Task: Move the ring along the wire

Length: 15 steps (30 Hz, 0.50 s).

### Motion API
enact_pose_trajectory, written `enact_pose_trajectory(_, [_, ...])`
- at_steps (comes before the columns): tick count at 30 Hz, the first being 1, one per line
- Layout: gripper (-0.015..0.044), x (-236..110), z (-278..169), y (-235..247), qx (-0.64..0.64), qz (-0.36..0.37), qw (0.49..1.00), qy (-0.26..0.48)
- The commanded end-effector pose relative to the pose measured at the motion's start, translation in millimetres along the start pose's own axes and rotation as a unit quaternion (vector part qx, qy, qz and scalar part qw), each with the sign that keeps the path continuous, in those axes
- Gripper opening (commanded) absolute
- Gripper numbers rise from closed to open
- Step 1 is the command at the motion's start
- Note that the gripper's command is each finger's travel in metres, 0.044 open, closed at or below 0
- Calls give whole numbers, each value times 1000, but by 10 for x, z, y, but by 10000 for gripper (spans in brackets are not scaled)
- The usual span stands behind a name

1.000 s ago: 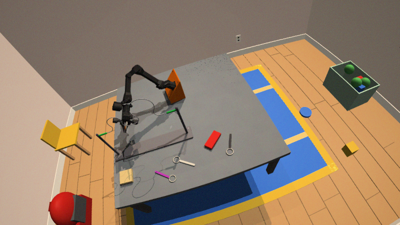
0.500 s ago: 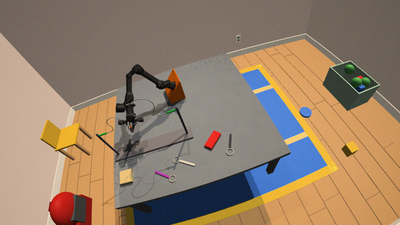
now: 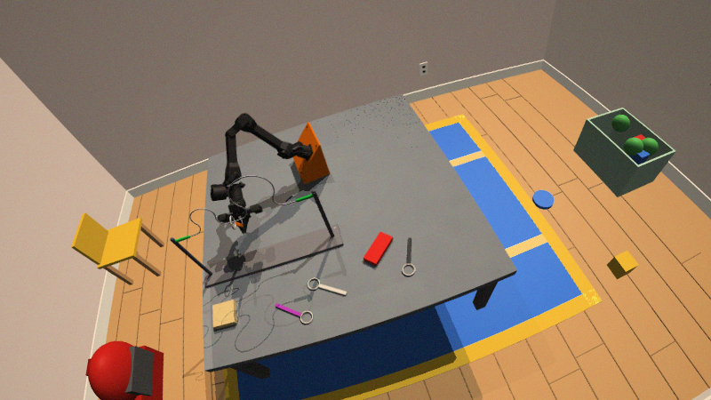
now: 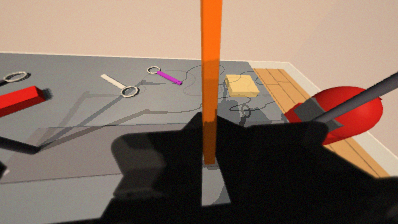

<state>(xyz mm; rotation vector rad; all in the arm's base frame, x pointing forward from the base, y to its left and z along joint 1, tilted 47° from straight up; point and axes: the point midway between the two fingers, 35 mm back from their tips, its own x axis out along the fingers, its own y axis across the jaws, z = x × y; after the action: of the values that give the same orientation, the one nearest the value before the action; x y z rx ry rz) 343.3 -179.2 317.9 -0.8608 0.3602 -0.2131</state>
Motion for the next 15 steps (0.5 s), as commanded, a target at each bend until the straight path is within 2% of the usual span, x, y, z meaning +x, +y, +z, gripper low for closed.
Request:
enact_pose_trajectory(1, [-150, -15, 11, 79, 14, 9, 1000, -2])
enact_pose_trajectory(15, [-150, -18, 18, 270, 35, 22, 999, -3])
